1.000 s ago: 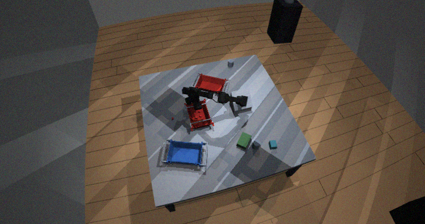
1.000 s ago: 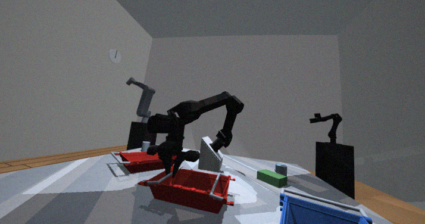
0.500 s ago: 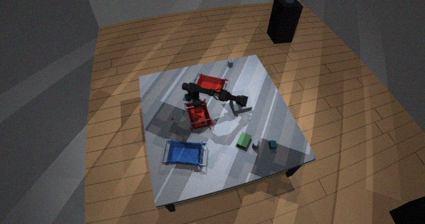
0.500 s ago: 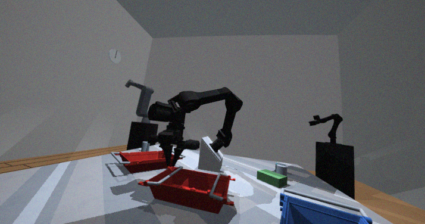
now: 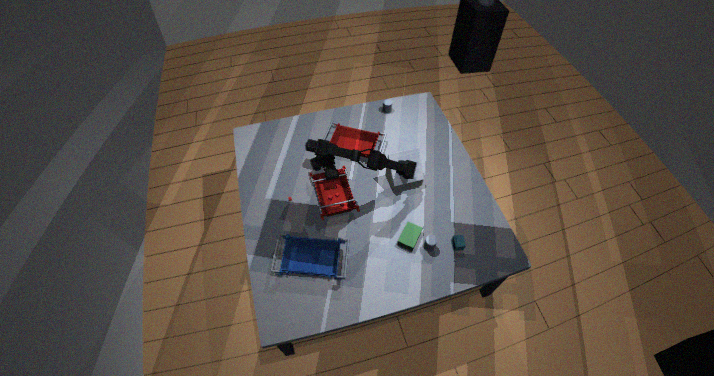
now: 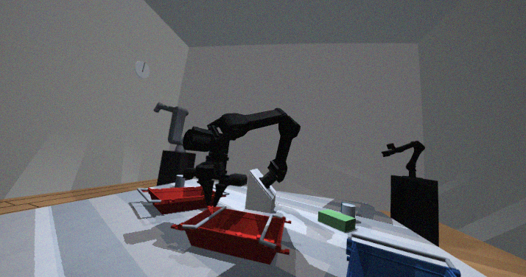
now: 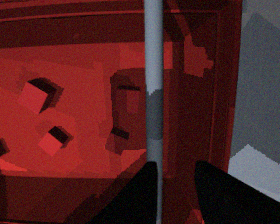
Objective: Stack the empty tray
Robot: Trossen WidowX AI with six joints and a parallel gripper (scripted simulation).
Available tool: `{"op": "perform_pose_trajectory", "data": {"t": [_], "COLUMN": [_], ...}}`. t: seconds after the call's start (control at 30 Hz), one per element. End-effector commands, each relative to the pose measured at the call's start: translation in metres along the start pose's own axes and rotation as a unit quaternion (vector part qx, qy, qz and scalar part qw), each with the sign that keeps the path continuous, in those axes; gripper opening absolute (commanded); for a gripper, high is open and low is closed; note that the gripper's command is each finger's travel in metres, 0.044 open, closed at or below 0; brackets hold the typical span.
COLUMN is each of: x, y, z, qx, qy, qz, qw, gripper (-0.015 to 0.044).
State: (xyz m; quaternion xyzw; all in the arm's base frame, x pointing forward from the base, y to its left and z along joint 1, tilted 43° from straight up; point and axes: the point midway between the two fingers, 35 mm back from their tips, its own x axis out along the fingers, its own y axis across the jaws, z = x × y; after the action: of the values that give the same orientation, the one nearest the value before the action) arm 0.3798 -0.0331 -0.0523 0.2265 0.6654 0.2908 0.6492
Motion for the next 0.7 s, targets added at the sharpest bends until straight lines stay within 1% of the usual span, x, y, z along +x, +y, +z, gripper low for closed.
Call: {"op": "perform_pose_trajectory", "data": {"t": [0.0, 0.03, 0.13, 0.17, 0.67], "x": [0.0001, 0.0001, 0.0001, 0.0001, 0.0], "y": [-0.0002, -0.0002, -0.0002, -0.0002, 0.0], "z": [0.0001, 0.0001, 0.0001, 0.0001, 0.0], "qx": [0.001, 0.001, 0.001, 0.001, 0.0], "qy": [-0.001, -0.001, -0.001, -0.001, 0.0], "qz": [0.0, 0.0, 0.0, 0.0, 0.0], "qw": [1.0, 1.0, 1.0, 1.0, 1.0], "gripper": [0.0086, 0.0086, 0.0007, 0.0, 0.0]}}
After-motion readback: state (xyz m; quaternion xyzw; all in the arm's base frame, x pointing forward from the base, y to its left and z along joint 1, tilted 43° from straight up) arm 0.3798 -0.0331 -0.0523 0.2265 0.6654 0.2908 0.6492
